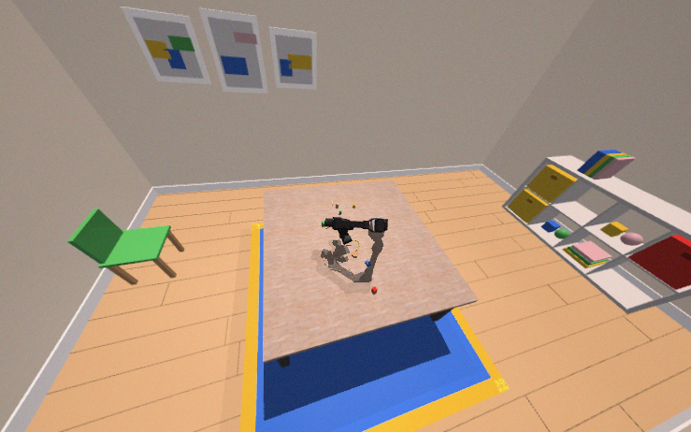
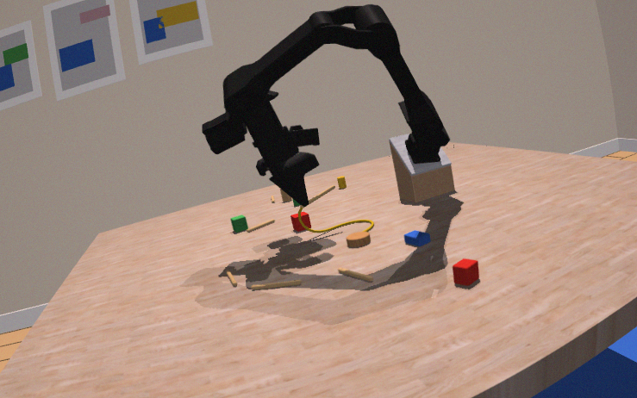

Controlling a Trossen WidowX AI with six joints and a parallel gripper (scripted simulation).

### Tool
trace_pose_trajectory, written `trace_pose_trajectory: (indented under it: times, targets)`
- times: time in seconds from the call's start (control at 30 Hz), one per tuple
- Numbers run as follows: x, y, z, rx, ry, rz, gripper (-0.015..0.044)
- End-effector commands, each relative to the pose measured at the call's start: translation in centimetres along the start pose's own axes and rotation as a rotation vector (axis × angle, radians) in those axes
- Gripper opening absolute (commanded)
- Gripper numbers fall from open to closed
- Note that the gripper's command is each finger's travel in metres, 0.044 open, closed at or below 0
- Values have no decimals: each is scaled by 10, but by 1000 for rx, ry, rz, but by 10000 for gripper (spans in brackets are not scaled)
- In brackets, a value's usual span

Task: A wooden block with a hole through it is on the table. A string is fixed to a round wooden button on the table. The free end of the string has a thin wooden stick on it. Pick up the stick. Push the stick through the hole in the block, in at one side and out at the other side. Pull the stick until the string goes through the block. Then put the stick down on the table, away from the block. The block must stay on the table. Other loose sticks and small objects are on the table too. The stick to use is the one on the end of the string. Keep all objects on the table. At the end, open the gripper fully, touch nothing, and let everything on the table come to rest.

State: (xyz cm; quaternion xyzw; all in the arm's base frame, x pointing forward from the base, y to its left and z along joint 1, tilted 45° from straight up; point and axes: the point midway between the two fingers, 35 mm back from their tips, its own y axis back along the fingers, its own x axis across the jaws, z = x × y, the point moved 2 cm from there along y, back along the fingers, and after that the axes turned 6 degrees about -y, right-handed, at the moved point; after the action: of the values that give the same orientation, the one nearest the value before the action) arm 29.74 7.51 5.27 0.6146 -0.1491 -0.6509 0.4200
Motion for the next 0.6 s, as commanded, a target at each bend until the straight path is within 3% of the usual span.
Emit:
trace_pose_trajectory:
  times: [0.0,0.57]
  targets:
    - [1,0,-6,7,-7,-7,0]
    - [3,6,-26,40,-8,-6,0]
